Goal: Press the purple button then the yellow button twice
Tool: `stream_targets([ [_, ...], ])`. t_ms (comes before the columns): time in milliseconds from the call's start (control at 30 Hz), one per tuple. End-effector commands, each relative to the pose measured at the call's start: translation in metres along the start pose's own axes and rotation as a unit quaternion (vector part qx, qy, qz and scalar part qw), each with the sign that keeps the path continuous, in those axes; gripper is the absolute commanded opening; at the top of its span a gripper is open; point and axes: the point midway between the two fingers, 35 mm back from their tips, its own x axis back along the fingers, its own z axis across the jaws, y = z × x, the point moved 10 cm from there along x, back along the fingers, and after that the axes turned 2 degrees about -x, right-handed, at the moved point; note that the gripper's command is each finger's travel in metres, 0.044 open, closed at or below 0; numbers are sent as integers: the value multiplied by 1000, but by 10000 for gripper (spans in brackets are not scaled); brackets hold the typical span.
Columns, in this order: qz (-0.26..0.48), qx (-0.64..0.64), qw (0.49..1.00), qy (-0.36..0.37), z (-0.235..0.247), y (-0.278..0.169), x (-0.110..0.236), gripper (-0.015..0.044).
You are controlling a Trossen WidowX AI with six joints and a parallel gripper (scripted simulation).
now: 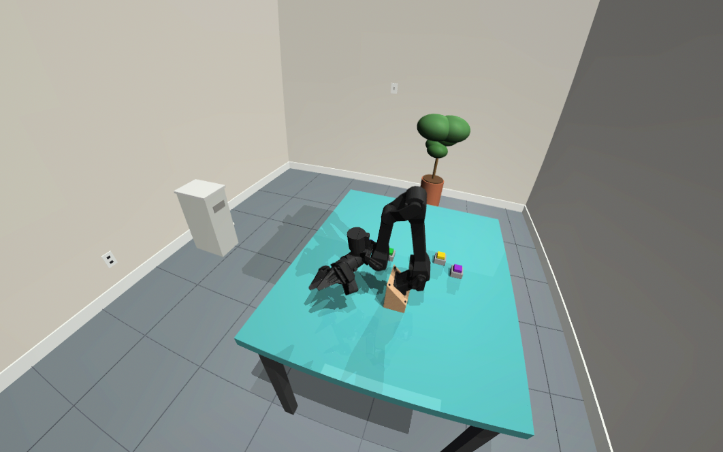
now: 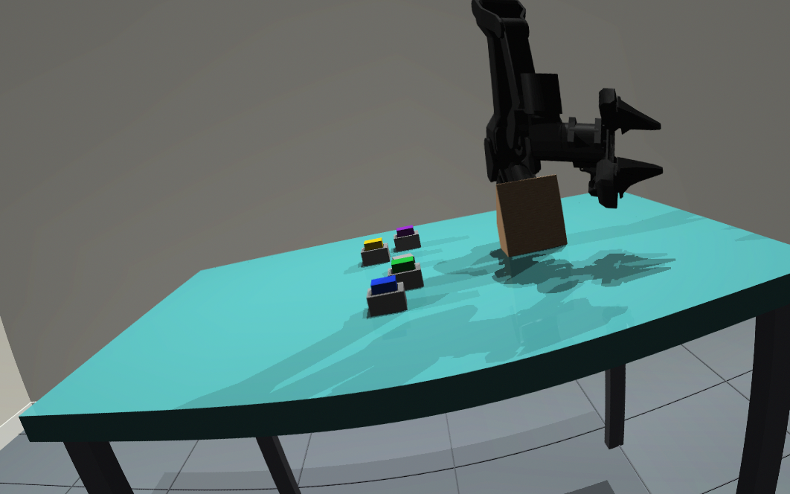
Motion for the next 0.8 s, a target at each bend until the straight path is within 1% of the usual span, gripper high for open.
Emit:
stream_targets([
  [0, 6, -10, 1000, 4, 1, -2, 1, 400],
  [67, 56, -86, 994, 33, 6, -22, 9, 400],
  [133, 133, -201, 968, 69, 14, -49, 26, 400],
  [167, 171, -257, 948, 82, 18, -62, 36, 400],
  [267, 248, -366, 891, 102, 24, -85, 62, 400],
  [367, 317, -459, 822, 111, 29, -102, 90, 400],
  [467, 379, -539, 744, 112, 32, -114, 120, 400],
  [567, 436, -609, 653, 107, 33, -121, 153, 400],
  [767, 535, -713, 446, 81, 29, -120, 223, 400],
])
